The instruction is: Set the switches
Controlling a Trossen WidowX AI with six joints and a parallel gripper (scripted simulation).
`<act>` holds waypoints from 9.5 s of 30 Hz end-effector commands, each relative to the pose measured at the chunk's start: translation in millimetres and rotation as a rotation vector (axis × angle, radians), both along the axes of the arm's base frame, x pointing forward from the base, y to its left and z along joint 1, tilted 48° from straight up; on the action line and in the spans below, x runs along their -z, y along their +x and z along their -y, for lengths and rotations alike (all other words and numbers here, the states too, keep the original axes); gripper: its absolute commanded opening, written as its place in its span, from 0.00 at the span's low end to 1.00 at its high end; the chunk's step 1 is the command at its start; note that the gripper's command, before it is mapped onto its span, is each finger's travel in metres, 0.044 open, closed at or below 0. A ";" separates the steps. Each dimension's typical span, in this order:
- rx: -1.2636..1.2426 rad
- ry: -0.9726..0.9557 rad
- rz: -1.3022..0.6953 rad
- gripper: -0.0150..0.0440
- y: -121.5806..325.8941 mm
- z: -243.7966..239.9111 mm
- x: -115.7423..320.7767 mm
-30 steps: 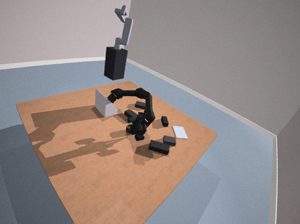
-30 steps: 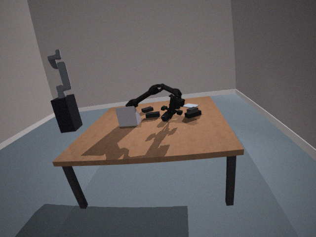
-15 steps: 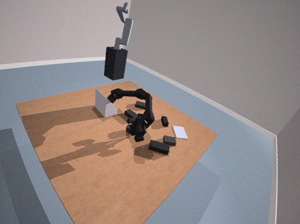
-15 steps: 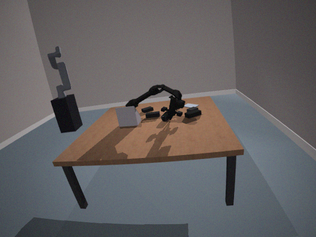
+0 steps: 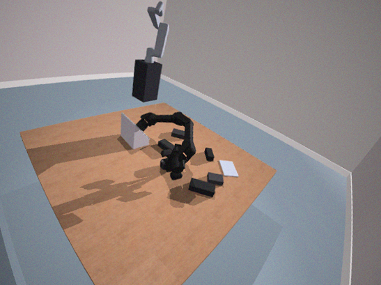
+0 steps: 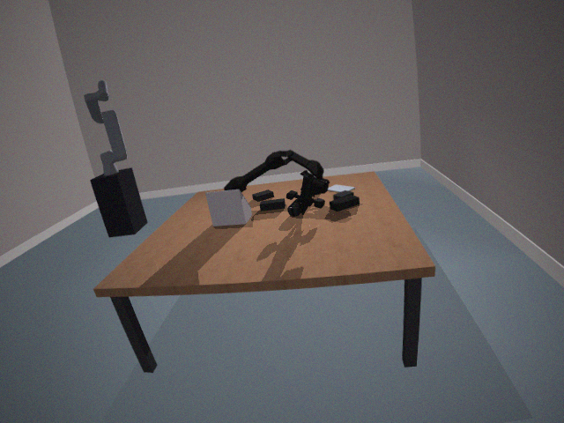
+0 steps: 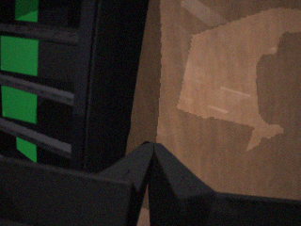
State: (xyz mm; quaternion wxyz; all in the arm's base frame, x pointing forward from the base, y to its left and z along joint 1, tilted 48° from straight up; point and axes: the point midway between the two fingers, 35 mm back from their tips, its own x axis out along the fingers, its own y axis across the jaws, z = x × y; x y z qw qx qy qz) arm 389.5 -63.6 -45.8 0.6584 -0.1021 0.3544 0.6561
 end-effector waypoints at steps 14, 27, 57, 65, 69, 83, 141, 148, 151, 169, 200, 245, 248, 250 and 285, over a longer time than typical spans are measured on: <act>0.002 0.001 0.000 0.25 -6.8 -2.9 -1.7; 0.002 0.001 0.000 0.25 -19.8 -7.6 -3.7; 0.070 -0.029 0.007 0.25 -4.9 38.3 -35.1; 0.174 -0.131 0.024 0.25 -7.4 15.2 -69.9; 0.238 -0.173 0.040 0.25 -13.3 1.0 -87.0; 0.484 -0.229 0.122 0.25 -55.9 -52.0 -129.1; 0.368 -0.090 -0.010 0.25 -69.6 -24.0 -74.8; 0.368 -0.090 -0.010 0.25 -68.5 -30.2 -69.4; 0.368 -0.089 -0.010 0.25 -68.1 -31.8 -68.0; 0.368 -0.091 -0.010 0.25 -75.5 0.9 -97.6; 0.368 -0.090 -0.008 0.25 -42.1 -21.8 -84.6; 0.368 -0.089 -0.009 0.25 -54.6 -19.2 -124.1; 0.368 -0.089 -0.009 0.25 -54.0 -21.0 -122.4; 0.368 -0.089 -0.009 0.25 -53.2 -23.3 -120.2; 0.368 -0.088 -0.009 0.25 -46.2 -51.9 -95.4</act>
